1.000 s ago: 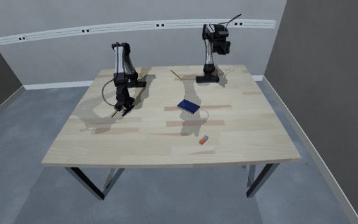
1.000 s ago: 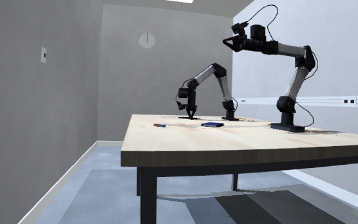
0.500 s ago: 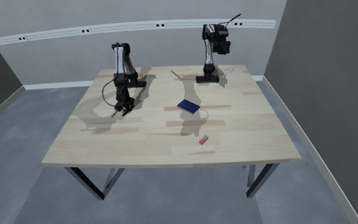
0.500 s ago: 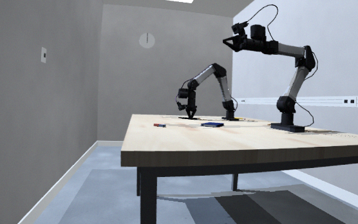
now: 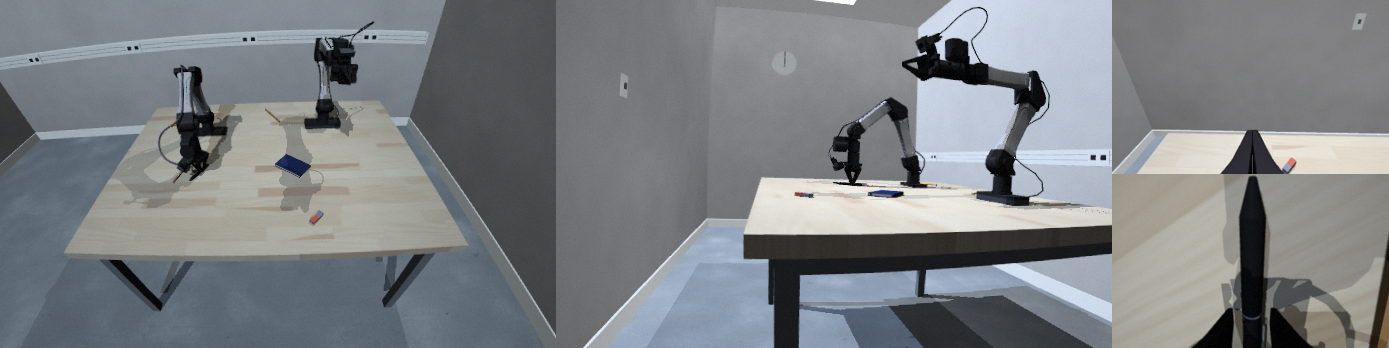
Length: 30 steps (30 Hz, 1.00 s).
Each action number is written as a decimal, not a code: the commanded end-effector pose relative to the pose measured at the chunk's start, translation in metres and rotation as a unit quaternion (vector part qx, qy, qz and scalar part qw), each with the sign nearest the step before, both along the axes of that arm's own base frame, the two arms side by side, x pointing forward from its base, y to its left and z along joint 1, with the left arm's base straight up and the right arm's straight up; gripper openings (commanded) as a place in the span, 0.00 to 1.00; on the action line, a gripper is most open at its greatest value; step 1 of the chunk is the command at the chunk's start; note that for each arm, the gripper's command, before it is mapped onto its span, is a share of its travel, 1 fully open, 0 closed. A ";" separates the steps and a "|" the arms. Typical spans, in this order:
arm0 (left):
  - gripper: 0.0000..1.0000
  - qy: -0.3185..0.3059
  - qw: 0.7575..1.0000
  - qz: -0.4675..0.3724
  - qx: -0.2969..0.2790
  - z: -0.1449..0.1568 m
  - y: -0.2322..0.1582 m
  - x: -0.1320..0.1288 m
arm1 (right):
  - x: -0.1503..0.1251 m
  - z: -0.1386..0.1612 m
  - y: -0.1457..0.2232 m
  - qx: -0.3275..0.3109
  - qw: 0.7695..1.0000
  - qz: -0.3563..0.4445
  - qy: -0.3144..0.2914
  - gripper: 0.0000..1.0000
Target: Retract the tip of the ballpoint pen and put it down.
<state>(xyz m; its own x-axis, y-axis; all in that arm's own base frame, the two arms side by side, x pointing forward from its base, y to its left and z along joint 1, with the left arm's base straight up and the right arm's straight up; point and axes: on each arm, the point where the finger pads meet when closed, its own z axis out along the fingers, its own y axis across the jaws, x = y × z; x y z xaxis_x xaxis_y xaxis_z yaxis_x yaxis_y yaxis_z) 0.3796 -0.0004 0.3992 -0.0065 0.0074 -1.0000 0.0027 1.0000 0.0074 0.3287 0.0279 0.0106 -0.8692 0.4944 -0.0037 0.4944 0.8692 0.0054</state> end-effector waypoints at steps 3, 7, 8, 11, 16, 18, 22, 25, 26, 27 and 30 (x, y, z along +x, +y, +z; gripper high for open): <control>0.01 0.002 1.000 0.003 0.002 -0.003 0.000 0.000 | 0.011 0.021 -0.001 0.000 1.000 0.001 -0.027 0.27; 0.01 0.002 1.000 0.003 0.002 -0.003 0.000 0.000 | 0.004 0.032 -0.002 -0.001 1.000 0.002 -0.014 0.27; 0.01 0.002 1.000 0.003 0.002 -0.003 0.000 0.000 | 0.002 0.035 -0.002 -0.002 1.000 0.002 -0.011 0.27; 0.01 0.002 1.000 0.003 0.002 -0.003 0.000 0.000 | 0.001 0.049 -0.002 -0.002 1.000 0.002 -0.007 0.27; 0.01 0.002 1.000 0.003 0.002 -0.003 0.000 0.000 | 0.013 0.058 -0.002 0.000 1.000 0.001 -0.030 0.27; 0.01 0.002 1.000 0.003 0.002 -0.003 0.000 0.000 | 0.002 0.068 -0.003 -0.001 1.000 0.002 -0.014 0.27; 0.01 0.002 1.000 0.003 0.002 -0.003 0.000 0.000 | 0.009 0.076 -0.001 0.000 1.000 0.003 -0.030 0.27; 0.01 0.002 1.000 0.003 0.002 -0.003 0.000 0.000 | 0.000 0.068 -0.002 -0.001 1.000 0.004 -0.014 0.27; 0.01 0.002 1.000 0.003 0.002 -0.003 0.000 0.000 | -0.007 0.063 -0.002 -0.002 1.000 0.003 -0.005 0.27; 0.01 0.002 1.000 0.003 0.002 -0.003 0.000 0.000 | -0.006 0.064 -0.003 -0.002 1.000 0.003 -0.007 0.27; 0.01 0.002 1.000 0.003 0.002 -0.003 0.000 0.000 | 0.005 0.063 -0.002 -0.001 1.000 0.003 -0.019 0.27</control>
